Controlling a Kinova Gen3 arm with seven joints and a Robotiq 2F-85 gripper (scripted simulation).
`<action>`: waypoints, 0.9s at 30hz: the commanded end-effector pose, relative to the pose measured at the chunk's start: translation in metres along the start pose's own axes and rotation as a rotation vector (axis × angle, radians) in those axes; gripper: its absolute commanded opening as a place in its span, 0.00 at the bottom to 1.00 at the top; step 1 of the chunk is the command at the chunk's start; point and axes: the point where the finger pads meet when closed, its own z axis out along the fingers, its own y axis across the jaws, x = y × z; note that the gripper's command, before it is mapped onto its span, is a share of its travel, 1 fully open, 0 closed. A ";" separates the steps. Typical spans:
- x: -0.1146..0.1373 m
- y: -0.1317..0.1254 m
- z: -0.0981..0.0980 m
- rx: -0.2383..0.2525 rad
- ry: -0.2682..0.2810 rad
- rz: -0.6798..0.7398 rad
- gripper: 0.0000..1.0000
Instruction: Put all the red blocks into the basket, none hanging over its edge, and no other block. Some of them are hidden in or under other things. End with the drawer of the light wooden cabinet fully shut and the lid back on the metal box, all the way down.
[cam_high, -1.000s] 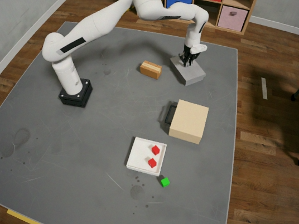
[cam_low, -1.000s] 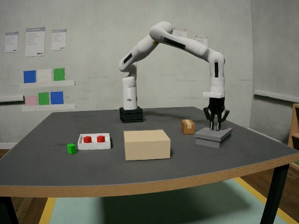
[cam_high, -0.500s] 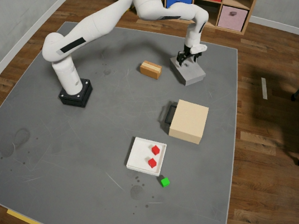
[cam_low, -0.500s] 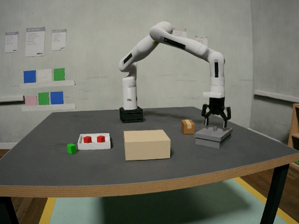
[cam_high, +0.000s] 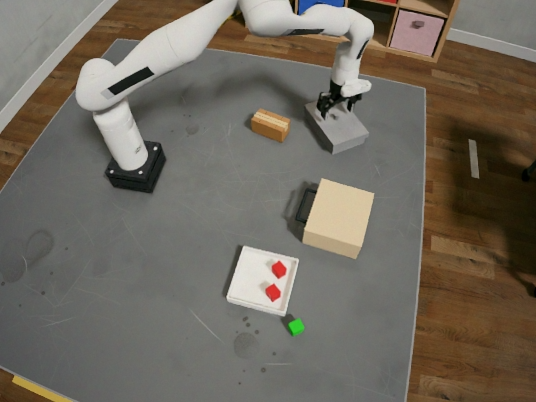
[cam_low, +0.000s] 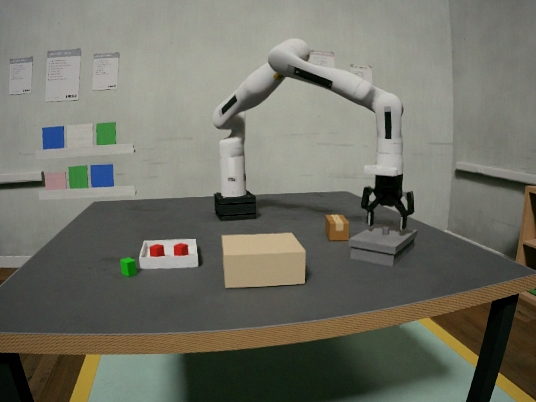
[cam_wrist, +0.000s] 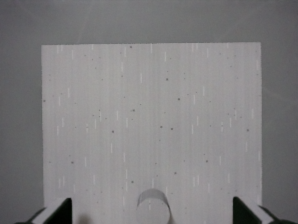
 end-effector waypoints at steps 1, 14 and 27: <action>0.000 -0.001 -0.001 0.003 0.000 0.000 1.00; 0.000 -0.001 -0.009 0.003 0.000 0.000 1.00; 0.000 -0.001 -0.037 0.003 0.000 0.000 1.00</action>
